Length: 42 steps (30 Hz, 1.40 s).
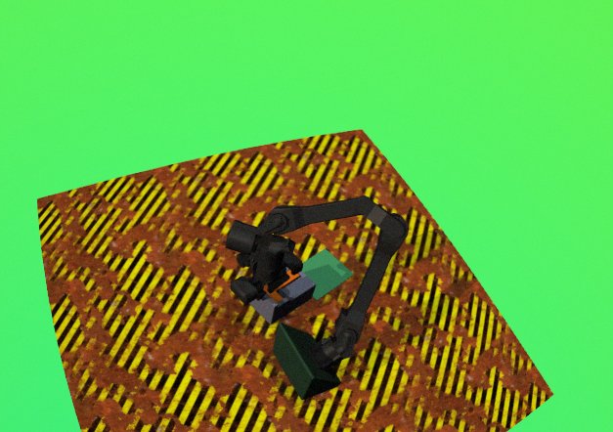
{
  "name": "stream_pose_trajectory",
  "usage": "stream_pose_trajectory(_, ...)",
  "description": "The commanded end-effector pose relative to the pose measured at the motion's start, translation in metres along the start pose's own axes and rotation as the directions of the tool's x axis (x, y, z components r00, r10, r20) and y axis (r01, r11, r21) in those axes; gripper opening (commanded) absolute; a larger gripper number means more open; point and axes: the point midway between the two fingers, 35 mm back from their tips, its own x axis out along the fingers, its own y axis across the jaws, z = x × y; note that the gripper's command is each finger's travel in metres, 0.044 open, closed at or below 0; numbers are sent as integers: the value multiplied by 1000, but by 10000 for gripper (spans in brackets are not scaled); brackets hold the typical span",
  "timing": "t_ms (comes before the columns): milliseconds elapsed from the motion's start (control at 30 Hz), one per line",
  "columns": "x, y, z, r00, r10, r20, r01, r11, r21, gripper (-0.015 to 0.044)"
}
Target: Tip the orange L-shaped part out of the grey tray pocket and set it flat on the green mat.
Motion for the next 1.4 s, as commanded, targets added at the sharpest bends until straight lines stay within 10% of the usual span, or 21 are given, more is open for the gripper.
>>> stream_pose_trajectory(0,5,-1,-1,1000,-4,-2,4,1000,-5,180)
stream_pose_trajectory(1367,35,2,0,1000,7,2,-7,1000,0,180)
